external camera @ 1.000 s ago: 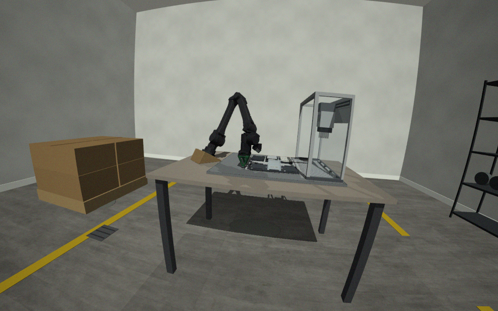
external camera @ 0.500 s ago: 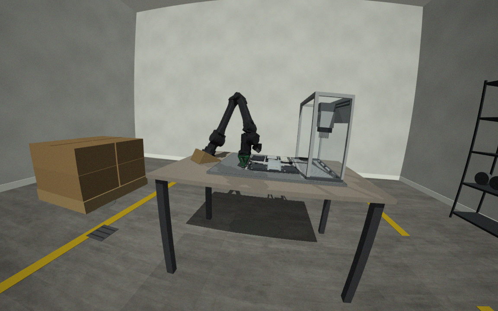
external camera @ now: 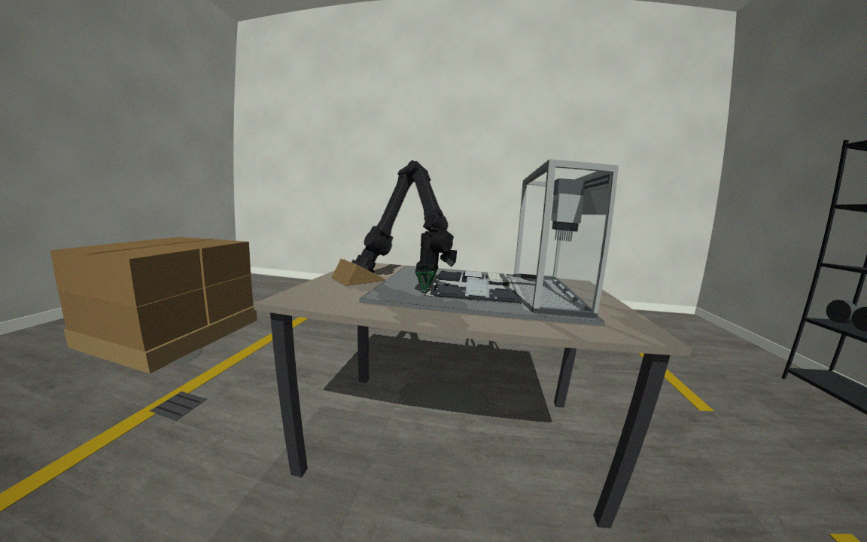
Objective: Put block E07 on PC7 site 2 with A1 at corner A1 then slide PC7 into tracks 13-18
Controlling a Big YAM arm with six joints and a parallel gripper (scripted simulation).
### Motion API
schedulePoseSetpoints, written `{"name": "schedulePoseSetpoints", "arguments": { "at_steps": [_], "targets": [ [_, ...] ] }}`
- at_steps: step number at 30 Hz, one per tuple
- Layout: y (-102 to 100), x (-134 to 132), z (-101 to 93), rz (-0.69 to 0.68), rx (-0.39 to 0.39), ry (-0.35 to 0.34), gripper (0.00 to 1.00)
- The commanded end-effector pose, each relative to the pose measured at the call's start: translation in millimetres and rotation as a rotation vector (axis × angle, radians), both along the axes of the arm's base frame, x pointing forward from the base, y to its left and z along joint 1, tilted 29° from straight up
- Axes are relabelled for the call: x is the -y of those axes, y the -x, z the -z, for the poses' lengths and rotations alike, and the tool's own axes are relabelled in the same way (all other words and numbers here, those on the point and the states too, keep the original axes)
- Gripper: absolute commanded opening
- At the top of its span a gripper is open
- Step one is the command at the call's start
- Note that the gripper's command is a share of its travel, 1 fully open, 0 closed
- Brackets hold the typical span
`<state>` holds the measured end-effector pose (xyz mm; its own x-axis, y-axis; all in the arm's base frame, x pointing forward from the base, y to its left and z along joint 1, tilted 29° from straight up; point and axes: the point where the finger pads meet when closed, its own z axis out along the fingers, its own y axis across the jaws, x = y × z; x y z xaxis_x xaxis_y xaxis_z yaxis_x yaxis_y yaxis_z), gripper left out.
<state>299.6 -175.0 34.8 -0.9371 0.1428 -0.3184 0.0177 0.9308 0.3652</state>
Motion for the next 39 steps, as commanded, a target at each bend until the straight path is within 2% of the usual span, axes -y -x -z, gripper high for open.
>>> {"name": "schedulePoseSetpoints", "arguments": {
  "at_steps": [1, 39],
  "targets": [
    [-13, 3, -5.6, -0.004, 0.015, 0.010, 0.80],
    [-33, 10, -14.7, -0.004, 0.029, 0.022, 0.80]
  ]
}}
